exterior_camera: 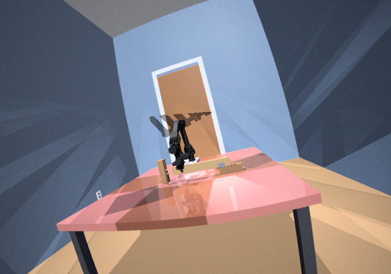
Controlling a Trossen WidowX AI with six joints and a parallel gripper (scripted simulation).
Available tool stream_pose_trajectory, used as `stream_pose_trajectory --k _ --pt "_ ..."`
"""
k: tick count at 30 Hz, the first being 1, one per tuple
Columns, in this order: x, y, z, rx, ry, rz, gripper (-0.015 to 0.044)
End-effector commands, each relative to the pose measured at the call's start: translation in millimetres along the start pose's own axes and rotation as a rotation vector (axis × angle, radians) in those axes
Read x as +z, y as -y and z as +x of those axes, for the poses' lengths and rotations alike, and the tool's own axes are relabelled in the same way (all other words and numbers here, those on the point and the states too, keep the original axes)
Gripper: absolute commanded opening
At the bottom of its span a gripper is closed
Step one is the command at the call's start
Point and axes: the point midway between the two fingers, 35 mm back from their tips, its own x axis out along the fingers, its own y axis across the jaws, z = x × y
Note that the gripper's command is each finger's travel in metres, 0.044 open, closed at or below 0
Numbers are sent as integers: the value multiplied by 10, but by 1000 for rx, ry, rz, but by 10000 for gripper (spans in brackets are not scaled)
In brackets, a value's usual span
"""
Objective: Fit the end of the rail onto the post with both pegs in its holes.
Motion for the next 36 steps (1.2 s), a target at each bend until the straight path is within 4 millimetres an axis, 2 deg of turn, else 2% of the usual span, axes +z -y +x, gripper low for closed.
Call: stream_pose_trajectory --k 1,36 --pt "5 -1 -34 -7 3 4 0" --pt "5 -21 -31 -7 3 4 0"
